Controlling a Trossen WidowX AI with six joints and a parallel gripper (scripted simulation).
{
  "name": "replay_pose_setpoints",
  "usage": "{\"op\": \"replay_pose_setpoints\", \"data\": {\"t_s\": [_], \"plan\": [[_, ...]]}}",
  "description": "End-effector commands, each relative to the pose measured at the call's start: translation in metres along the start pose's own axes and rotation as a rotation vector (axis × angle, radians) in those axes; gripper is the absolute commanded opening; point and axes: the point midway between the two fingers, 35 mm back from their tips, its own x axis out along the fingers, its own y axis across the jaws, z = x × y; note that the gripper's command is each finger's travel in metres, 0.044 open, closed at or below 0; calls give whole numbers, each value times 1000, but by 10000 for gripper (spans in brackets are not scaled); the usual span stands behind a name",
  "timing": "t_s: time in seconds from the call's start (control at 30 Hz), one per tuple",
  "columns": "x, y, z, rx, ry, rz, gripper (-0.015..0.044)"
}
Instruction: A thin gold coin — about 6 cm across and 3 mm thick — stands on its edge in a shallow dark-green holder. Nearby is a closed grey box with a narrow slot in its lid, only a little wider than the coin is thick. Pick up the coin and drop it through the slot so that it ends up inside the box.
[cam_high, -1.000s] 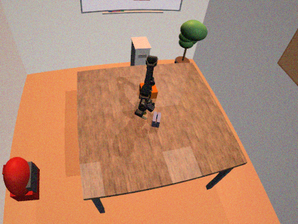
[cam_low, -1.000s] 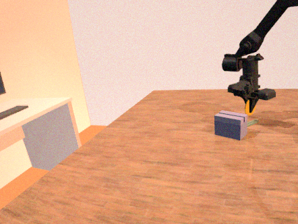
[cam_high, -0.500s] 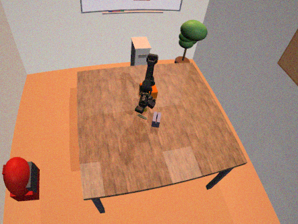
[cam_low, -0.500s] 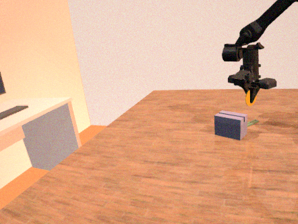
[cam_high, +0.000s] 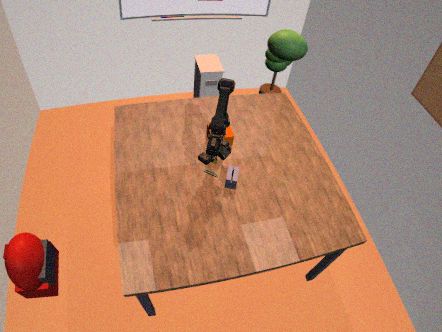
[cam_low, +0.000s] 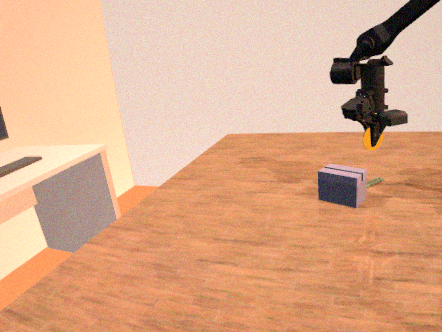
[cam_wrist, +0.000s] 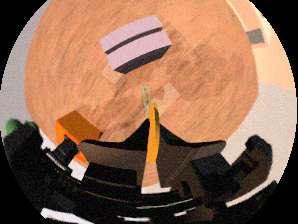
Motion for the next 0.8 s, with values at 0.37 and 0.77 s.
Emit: {"op": "replay_pose_setpoints", "data": {"t_s": [0.37, 0.77], "plan": [[-1, 2, -2, 488, 2, -1, 0], [-1, 3, -4, 898, 2, -2, 0]]}}
